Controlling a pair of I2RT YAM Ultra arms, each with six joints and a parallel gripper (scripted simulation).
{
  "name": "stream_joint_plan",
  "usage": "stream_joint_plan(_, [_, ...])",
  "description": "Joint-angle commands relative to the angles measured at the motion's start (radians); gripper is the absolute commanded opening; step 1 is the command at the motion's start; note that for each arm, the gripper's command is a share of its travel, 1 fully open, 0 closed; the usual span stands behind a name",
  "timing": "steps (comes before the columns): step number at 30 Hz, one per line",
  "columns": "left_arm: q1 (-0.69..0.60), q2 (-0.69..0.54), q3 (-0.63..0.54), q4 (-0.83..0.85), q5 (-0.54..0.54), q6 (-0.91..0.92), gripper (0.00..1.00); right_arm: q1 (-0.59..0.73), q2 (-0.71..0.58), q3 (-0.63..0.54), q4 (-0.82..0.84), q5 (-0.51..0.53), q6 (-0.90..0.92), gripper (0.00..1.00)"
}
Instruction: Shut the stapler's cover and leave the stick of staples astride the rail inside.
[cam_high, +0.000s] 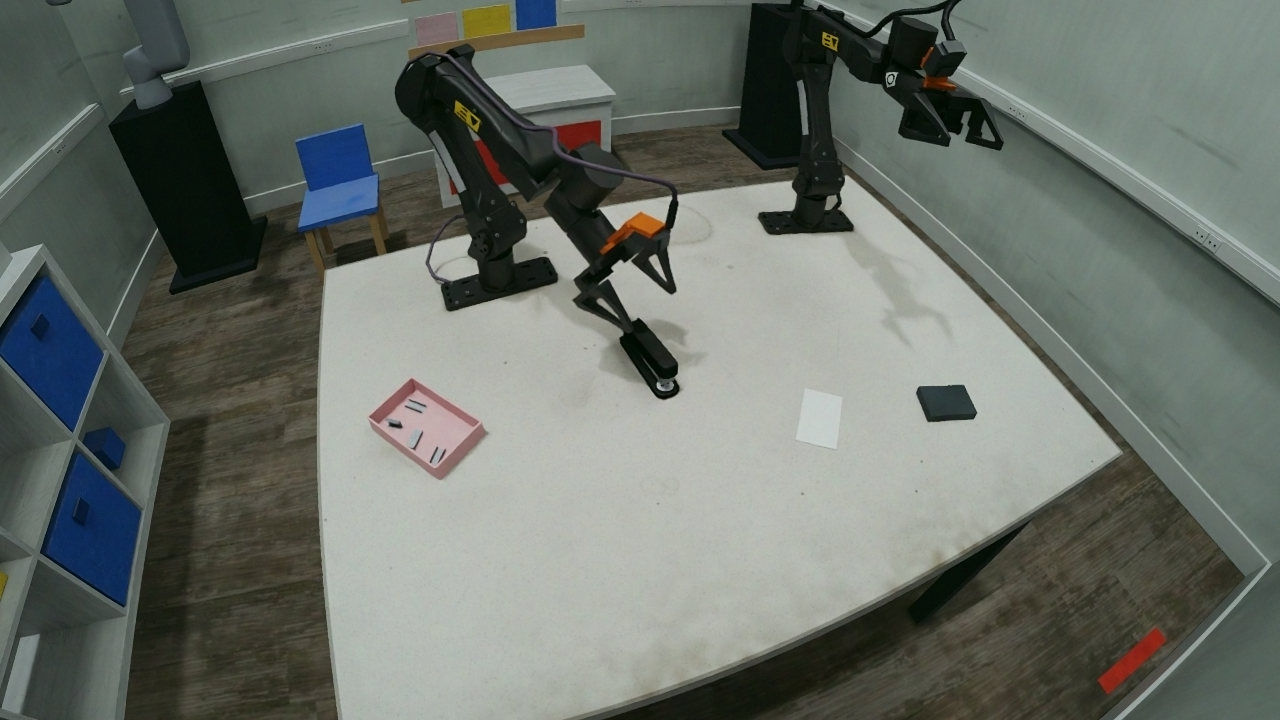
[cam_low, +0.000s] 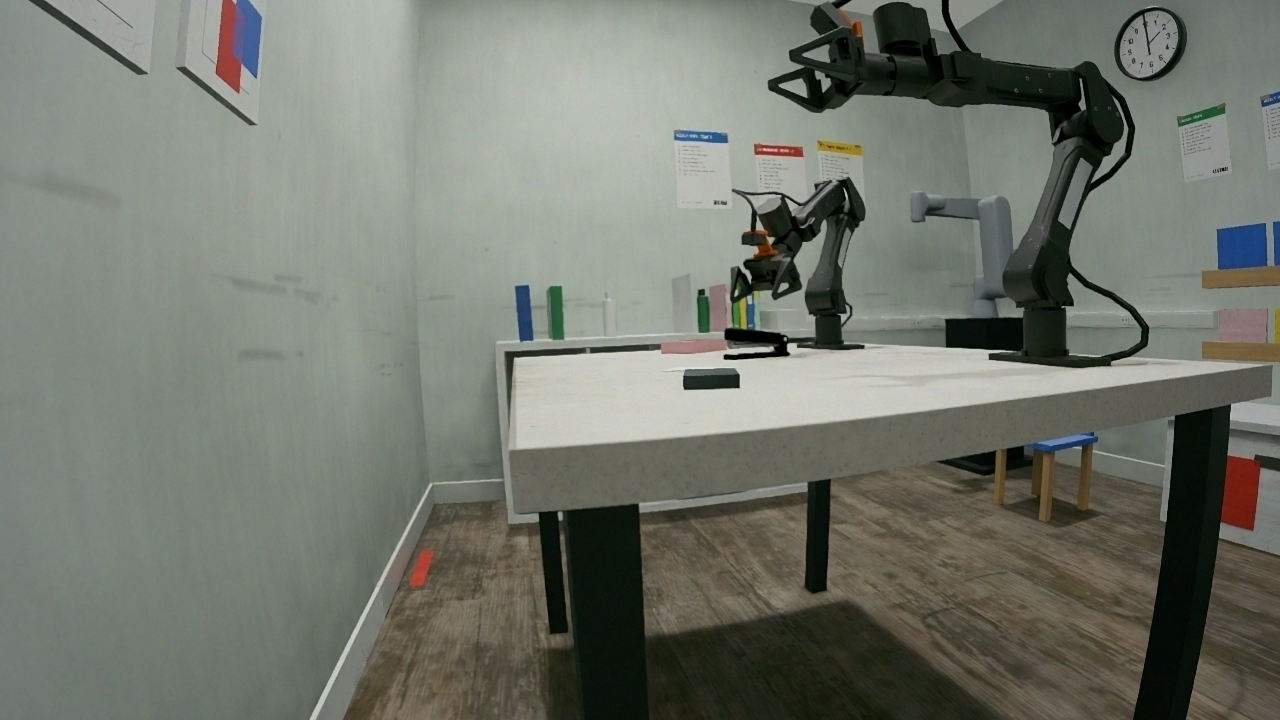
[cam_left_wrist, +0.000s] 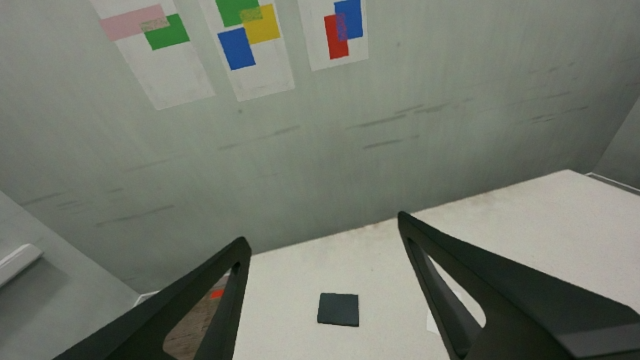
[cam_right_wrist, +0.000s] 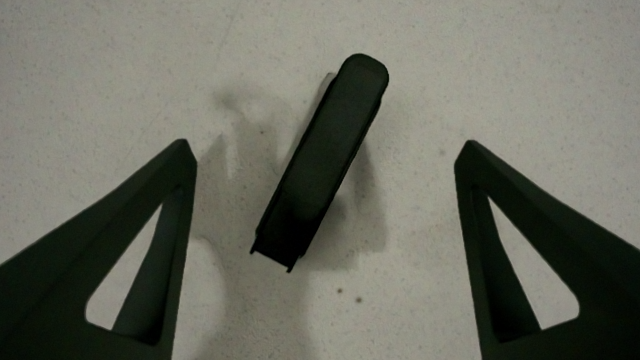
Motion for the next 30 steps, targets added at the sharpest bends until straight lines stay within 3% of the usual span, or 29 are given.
stream_joint_plan(1, [0.002, -0.007, 0.027, 0.023, 0.008, 0.003, 1.00, -0.005, -0.019, 0.007, 0.028, -0.014, -0.008, 1.00])
stream_joint_plan(14, [0.002, -0.007, 0.027, 0.023, 0.008, 0.003, 1.00, -0.042, -0.059, 0.041, -0.032, -0.002, -0.040, 1.00])
stream_joint_plan(21, [0.002, -0.007, 0.027, 0.023, 0.008, 0.003, 1.00, -0.207, -0.173, 0.180, -0.015, 0.000, -0.062, 1.00])
stream_joint_plan(23, [0.002, -0.007, 0.027, 0.023, 0.008, 0.003, 1.00, -0.207, -0.173, 0.180, -0.015, 0.000, -0.062, 1.00])
stream_joint_plan(30, [0.002, -0.007, 0.027, 0.023, 0.008, 0.003, 1.00, -0.421, -0.100, 0.398, 0.102, 0.010, -0.023, 1.00])
